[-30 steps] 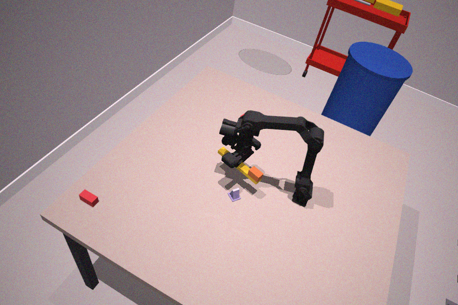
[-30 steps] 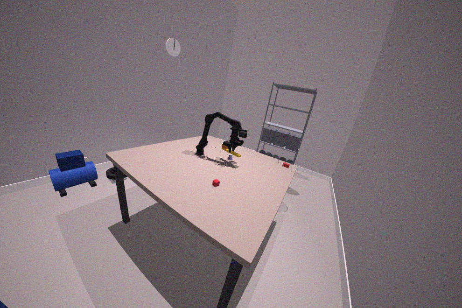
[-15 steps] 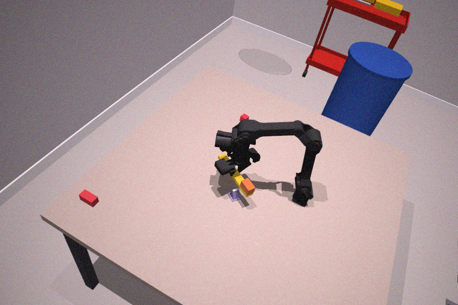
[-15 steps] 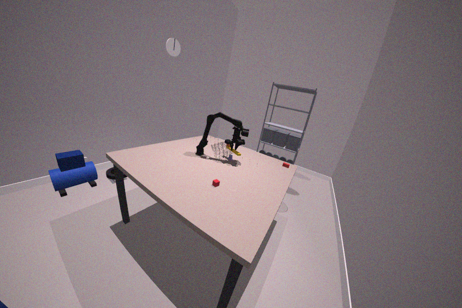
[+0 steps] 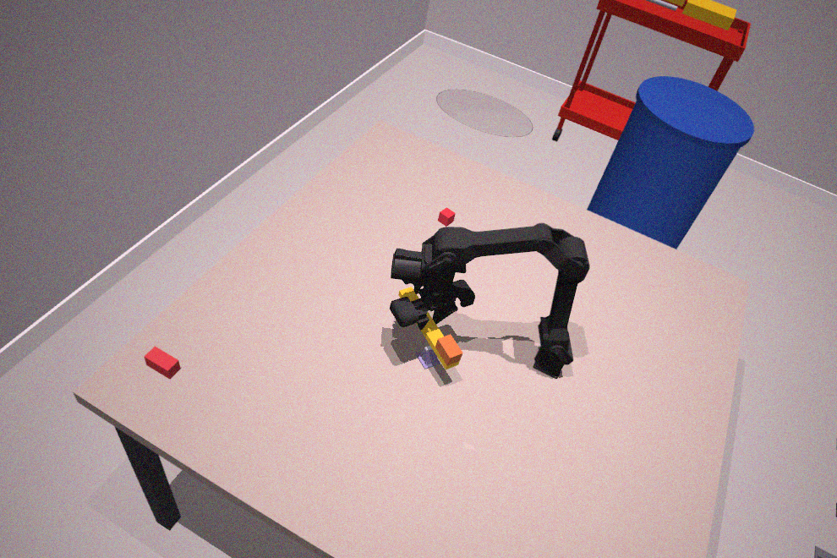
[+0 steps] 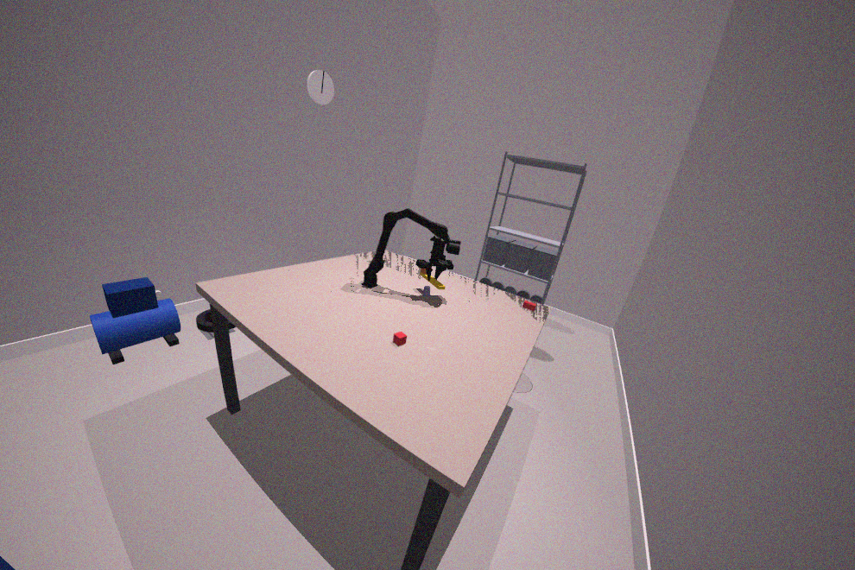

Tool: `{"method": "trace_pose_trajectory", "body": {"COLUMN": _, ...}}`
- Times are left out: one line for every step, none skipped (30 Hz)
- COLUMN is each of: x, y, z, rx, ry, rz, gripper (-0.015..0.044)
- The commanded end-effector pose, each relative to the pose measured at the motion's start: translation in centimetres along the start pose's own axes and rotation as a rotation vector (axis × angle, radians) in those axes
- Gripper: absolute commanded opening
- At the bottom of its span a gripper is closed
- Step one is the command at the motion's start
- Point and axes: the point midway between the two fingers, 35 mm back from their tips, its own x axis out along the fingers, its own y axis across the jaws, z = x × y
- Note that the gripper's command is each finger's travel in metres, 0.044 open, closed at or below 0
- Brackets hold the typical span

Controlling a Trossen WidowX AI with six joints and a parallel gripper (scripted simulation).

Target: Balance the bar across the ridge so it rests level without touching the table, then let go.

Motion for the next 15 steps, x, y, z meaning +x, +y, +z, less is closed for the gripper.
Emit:
{"method": "trace_pose_trajectory", "body": {"x": 0.6, "y": 0.0, "z": -0.1, "rx": 0.007, "ry": 0.002, "rz": 0.003, "gripper": 0.0000}}
{"method": "trace_pose_trajectory", "body": {"x": 0.8, "y": 0.0, "z": -0.1, "rx": 0.007, "ry": 0.002, "rz": 0.003, "gripper": 0.0000}}
{"method": "trace_pose_trajectory", "body": {"x": 0.9, "y": 0.0, "z": -0.1, "rx": 0.007, "ry": 0.002, "rz": 0.003, "gripper": 0.0000}}
{"method": "trace_pose_trajectory", "body": {"x": 1.1, "y": 0.0, "z": -0.1, "rx": 0.008, "ry": 0.002, "rz": 0.003, "gripper": 0.0000}}
{"method": "trace_pose_trajectory", "body": {"x": 1.3, "y": 0.0, "z": -0.1, "rx": 0.008, "ry": 0.002, "rz": 0.003, "gripper": 0.0000}}
{"method": "trace_pose_trajectory", "body": {"x": 1.4, "y": 0.0, "z": -0.1, "rx": 0.009, "ry": 0.002, "rz": 0.003, "gripper": 0.0000}}
{"method": "trace_pose_trajectory", "body": {"x": 1.6, "y": -0.1, "z": -0.1, "rx": 0.009, "ry": 0.002, "rz": 0.003, "gripper": 0.0000}}
{"method": "trace_pose_trajectory", "body": {"x": 1.8, "y": -0.1, "z": -0.1, "rx": 0.009, "ry": 0.002, "rz": 0.003, "gripper": 0.0000}}
{"method": "trace_pose_trajectory", "body": {"x": 1.9, "y": -0.1, "z": -0.1, "rx": 0.010, "ry": 0.002, "rz": 0.003, "gripper": 0.0000}}
{"method": "trace_pose_trajectory", "body": {"x": 2.1, "y": -0.1, "z": -0.1, "rx": 0.010, "ry": 0.002, "rz": 0.003, "gripper": 0.0000}}
{"method": "trace_pose_trajectory", "body": {"x": 2.2, "y": -0.2, "z": -0.1, "rx": 0.011, "ry": 0.002, "rz": 0.003, "gripper": 0.0000}}
{"method": "trace_pose_trajectory", "body": {"x": 2.4, "y": -0.2, "z": -0.1, "rx": 0.011, "ry": 0.002, "rz": 0.003, "gripper": 0.0000}}
{"method": "trace_pose_trajectory", "body": {"x": 2.6, "y": -0.2, "z": -0.1, "rx": 0.011, "ry": 0.002, "rz": 0.003, "gripper": 0.0000}}
{"method": "trace_pose_trajectory", "body": {"x": 2.7, "y": -0.2, "z": -0.1, "rx": 0.012, "ry": 0.002, "rz": 0.003, "gripper": 0.0000}}
{"method": "trace_pose_trajectory", "body": {"x": 2.9, "y": -0.3, "z": -0.1, "rx": 0.012, "ry": 0.002, "rz": 0.003, "gripper": 0.0000}}
